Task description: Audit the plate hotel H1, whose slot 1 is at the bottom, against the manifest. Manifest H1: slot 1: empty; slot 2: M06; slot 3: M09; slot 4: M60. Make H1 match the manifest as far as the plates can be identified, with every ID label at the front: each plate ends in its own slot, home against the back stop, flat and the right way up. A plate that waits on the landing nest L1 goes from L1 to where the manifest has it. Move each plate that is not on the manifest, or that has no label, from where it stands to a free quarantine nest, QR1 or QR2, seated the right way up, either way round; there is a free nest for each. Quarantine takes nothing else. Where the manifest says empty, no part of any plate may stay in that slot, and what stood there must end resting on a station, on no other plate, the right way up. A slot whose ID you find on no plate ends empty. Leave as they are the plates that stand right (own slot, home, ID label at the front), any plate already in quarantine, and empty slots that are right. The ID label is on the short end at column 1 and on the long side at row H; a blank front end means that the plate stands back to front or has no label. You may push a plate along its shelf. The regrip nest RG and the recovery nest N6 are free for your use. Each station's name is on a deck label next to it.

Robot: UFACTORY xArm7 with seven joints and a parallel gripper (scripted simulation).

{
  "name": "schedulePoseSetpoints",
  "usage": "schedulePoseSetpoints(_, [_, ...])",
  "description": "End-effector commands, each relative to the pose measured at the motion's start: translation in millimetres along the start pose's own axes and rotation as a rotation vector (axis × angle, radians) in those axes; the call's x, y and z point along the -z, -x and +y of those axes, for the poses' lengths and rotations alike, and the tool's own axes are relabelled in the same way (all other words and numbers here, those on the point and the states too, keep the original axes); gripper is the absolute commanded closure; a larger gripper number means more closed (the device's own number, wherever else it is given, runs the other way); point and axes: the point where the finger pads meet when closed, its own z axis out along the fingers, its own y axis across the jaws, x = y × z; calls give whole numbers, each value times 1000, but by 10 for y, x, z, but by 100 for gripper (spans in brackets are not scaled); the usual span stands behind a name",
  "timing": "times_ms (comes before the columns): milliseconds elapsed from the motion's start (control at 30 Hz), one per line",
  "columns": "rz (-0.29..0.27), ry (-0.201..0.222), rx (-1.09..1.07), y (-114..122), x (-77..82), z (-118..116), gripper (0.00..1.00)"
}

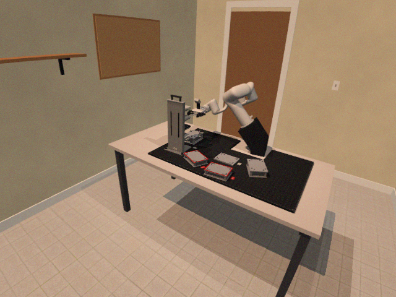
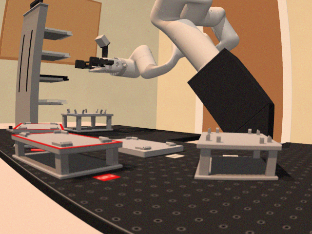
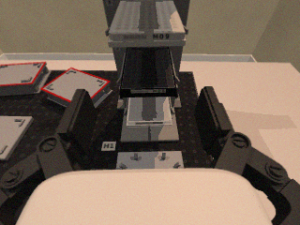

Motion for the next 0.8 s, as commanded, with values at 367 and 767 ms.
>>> schedulePoseSetpoints(367, [-1,-1,2,-351,-1,5,0])
schedulePoseSetpoints(767, [-1,-1,2,-644,0,10,0])
